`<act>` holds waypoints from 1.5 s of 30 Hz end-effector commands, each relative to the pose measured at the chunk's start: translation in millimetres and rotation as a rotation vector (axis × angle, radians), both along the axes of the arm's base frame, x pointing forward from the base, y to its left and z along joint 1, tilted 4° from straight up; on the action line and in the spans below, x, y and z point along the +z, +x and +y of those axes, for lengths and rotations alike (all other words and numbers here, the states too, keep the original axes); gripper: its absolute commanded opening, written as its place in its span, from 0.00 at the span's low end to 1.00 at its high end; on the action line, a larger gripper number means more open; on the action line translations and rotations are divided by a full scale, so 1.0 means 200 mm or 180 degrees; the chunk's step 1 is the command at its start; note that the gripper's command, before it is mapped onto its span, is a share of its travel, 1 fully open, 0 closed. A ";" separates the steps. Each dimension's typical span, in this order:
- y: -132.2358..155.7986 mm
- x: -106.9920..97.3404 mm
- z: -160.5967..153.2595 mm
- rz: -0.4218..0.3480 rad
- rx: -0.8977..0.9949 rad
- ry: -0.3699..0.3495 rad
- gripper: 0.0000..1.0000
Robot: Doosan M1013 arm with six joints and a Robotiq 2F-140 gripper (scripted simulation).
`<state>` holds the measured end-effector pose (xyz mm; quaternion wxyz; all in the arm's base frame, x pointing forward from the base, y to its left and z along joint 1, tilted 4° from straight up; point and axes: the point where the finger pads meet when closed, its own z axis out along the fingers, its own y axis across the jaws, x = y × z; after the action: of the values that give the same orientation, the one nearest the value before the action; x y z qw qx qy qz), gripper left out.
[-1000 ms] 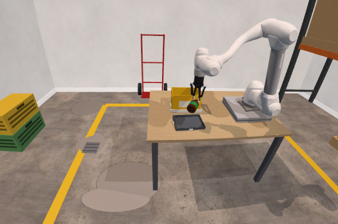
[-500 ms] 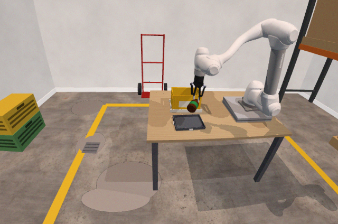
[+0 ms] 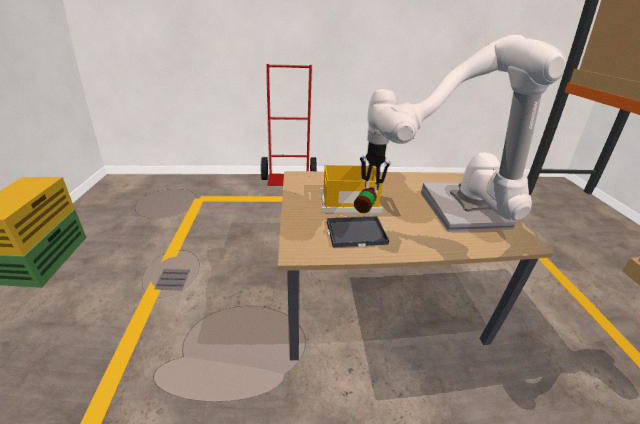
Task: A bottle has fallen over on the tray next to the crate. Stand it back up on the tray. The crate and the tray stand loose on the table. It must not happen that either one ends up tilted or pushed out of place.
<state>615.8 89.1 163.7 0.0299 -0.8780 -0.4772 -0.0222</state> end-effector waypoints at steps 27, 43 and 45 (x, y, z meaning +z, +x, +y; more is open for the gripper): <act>0.00 0.01 -0.02 0.0001 -0.0018 -0.0011 0.10; 0.00 0.01 -0.02 -0.0032 0.0447 -0.0015 0.10; 0.00 0.01 -0.02 -0.0039 0.0547 -0.0016 0.10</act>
<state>615.9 88.5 163.8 0.0279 -0.8491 -0.5270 -0.0235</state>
